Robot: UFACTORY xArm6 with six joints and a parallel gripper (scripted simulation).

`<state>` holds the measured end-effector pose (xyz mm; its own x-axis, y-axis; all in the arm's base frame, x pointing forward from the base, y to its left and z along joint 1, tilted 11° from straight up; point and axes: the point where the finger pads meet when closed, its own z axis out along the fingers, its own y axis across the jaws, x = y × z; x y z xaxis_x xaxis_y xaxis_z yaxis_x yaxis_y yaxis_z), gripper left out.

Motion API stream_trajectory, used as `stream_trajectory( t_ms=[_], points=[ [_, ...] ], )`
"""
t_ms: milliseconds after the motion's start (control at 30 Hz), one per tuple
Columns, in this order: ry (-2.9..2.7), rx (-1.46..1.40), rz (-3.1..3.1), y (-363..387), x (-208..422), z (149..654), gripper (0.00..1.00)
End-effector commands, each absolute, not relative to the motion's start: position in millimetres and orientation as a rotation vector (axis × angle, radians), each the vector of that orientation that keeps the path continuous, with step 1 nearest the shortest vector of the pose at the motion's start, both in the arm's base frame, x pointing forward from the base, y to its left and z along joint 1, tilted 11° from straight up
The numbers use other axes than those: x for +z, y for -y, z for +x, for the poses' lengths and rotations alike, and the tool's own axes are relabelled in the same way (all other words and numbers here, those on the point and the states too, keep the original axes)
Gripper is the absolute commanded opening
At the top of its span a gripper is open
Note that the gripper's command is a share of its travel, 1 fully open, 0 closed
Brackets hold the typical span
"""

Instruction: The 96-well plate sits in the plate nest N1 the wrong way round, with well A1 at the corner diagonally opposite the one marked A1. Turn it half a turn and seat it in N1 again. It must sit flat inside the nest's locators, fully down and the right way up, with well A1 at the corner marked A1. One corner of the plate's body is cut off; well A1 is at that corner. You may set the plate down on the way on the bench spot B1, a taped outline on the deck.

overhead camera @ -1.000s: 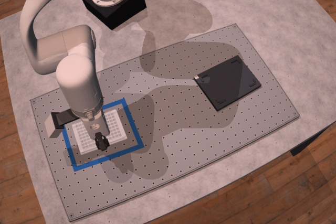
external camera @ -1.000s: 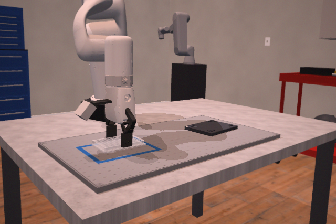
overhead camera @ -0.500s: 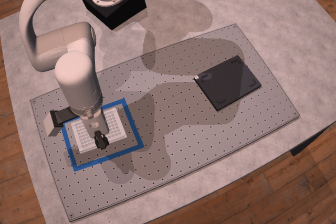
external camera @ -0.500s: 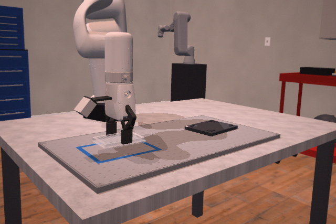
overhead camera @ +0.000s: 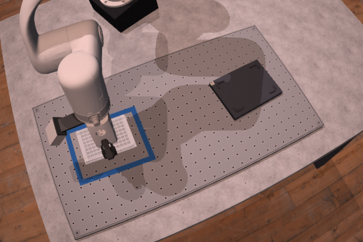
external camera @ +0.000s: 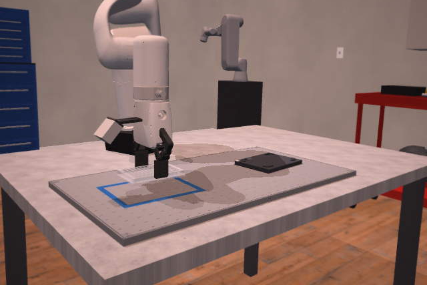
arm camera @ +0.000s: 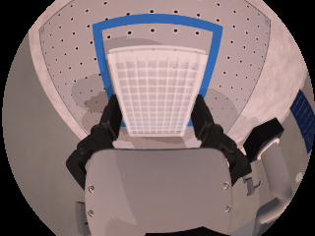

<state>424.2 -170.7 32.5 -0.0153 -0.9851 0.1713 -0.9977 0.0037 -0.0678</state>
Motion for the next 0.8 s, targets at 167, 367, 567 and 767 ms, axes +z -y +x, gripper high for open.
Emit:
stream_trajectory(
  t_ms=[167,367,567,767],
  points=[
    [2.172,0.265,2.152,169,45,425,0.00],
    [2.172,0.265,2.152,167,54,424,0.00],
    [2.172,0.265,2.152,166,64,423,0.00],
    [2.172,0.265,2.152,164,71,423,0.00]
  ],
)
